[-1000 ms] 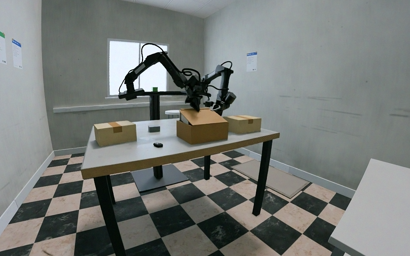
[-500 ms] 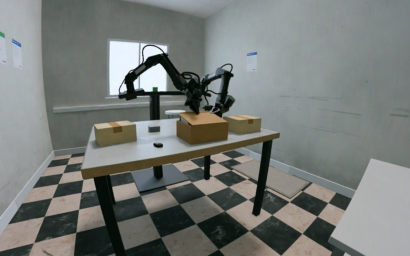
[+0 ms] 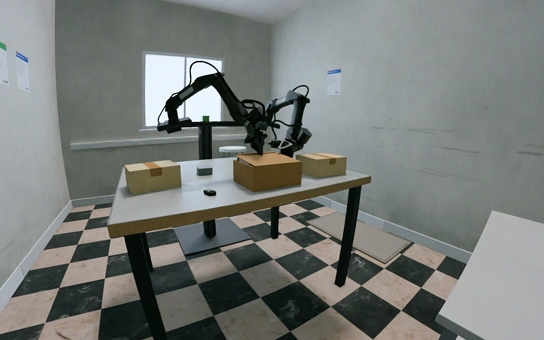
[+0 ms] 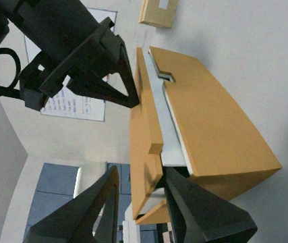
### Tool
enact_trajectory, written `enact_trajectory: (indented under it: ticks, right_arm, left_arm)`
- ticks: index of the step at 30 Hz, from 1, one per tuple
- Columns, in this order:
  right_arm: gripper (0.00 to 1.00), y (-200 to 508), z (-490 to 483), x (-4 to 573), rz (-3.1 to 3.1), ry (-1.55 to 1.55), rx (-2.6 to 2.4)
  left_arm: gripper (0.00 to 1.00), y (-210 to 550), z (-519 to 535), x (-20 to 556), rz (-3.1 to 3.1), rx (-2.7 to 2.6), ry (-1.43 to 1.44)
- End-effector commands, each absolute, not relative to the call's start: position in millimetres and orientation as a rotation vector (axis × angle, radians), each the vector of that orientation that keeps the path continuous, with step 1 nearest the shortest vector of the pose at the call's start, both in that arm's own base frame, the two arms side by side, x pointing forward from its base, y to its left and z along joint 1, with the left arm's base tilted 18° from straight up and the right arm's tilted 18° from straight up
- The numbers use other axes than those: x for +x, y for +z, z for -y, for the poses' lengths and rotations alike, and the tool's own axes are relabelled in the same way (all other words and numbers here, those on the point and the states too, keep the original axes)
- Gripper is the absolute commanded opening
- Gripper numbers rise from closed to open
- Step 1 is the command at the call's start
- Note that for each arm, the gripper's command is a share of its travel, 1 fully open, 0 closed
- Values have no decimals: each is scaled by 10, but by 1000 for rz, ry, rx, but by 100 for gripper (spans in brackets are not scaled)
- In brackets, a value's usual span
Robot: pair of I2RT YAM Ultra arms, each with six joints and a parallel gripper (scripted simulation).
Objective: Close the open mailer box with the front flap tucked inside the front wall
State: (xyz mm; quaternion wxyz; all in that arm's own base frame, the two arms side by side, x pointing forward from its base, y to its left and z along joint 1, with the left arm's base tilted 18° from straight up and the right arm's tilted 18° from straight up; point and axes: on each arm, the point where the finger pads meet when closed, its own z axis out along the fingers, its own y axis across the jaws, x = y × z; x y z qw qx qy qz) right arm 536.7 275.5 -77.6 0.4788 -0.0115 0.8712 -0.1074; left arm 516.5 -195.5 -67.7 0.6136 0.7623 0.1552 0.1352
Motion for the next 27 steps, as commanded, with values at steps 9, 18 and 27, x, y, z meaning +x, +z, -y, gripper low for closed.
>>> enact_trajectory:
  ticks: [9,18,27]
  right_arm:
    - [1,-928,-2746,5348,-2149,-293,-40]
    - [1,-928,-2746,5348,-2149,-293,-40]
    - [1,-928,-2746,5349,-2149,-293,-40]
  left_arm:
    - [38,-444,1755,5037,-328,1744,284]
    - [38,-364,1545,4960,-322,1743,298]
    - [38,-321,1496,4930,-309,1744,304]
